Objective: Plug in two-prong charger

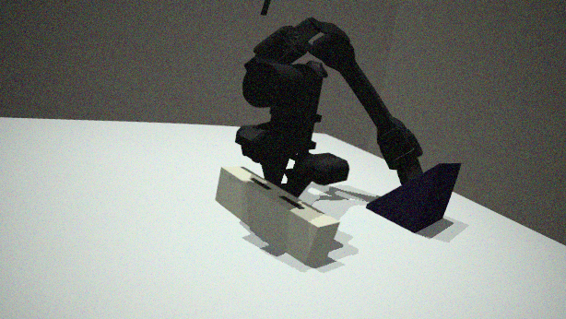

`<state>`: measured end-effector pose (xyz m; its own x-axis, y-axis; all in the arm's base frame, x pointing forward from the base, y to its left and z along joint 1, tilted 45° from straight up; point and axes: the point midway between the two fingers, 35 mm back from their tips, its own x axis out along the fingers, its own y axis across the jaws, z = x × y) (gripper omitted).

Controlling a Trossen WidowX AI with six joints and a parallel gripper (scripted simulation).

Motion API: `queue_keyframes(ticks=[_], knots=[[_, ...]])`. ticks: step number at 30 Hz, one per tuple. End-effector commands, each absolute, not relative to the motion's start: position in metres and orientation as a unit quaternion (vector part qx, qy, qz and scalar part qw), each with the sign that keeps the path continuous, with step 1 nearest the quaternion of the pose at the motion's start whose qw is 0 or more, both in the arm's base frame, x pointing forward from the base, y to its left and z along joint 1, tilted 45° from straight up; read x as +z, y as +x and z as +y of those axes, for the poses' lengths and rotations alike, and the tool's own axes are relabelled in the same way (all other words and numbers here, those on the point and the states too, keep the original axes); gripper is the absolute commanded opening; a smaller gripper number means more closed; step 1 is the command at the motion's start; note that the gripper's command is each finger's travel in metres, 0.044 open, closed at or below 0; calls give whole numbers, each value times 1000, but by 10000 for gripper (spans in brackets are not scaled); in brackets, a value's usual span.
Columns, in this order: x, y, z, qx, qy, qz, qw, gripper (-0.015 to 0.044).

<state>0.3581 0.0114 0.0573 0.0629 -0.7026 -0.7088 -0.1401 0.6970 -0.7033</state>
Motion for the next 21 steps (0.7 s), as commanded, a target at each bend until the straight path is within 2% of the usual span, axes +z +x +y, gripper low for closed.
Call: queue_keyframes(ticks=[1,21], knots=[[58,362,11,-218,-322,643,660,0],[57,361,9,-218,-322,643,660,0]])
